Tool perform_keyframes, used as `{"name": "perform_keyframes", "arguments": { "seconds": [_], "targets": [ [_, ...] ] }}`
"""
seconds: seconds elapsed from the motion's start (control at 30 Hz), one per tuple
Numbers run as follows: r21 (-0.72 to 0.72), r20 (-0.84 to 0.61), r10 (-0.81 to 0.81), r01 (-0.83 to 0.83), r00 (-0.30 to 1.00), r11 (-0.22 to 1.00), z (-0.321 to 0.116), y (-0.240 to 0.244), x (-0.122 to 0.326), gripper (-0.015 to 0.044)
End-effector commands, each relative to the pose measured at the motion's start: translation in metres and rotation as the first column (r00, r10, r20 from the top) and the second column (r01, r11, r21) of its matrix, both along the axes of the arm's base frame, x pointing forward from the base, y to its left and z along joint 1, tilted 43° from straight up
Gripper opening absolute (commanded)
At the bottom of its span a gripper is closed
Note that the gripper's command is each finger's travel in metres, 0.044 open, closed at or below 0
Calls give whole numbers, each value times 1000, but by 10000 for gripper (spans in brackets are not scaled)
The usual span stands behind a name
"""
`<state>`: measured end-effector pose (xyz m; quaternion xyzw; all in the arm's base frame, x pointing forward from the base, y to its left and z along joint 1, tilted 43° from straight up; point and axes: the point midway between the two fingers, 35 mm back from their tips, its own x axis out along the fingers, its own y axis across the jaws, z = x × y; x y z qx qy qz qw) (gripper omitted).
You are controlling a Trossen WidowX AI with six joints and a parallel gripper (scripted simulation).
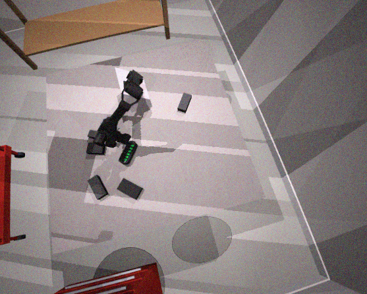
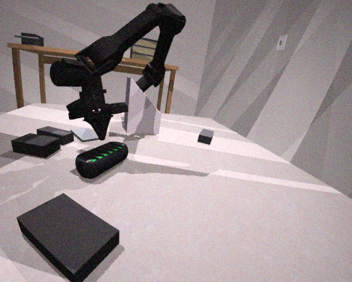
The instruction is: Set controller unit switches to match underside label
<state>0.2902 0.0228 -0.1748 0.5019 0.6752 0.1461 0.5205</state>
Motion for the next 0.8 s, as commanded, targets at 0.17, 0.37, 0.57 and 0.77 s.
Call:
{"name": "perform_keyframes", "arguments": {
  "seconds": [0.17, 0.37, 0.57, 0.77],
  "targets": [
    [7, -5, -4, 4, 1000, 1000, -10, 10, -2, 0],
    [7, -6, -4, 4, 1000, 1000, -17, 17, -3, 0],
    [8, -6, -3, 4, 1000, 1000, -24, 24, -5, 0],
    [10, -6, -3, 3, 1000, 1000, -31, 30, -6, 0]
  ]
}}
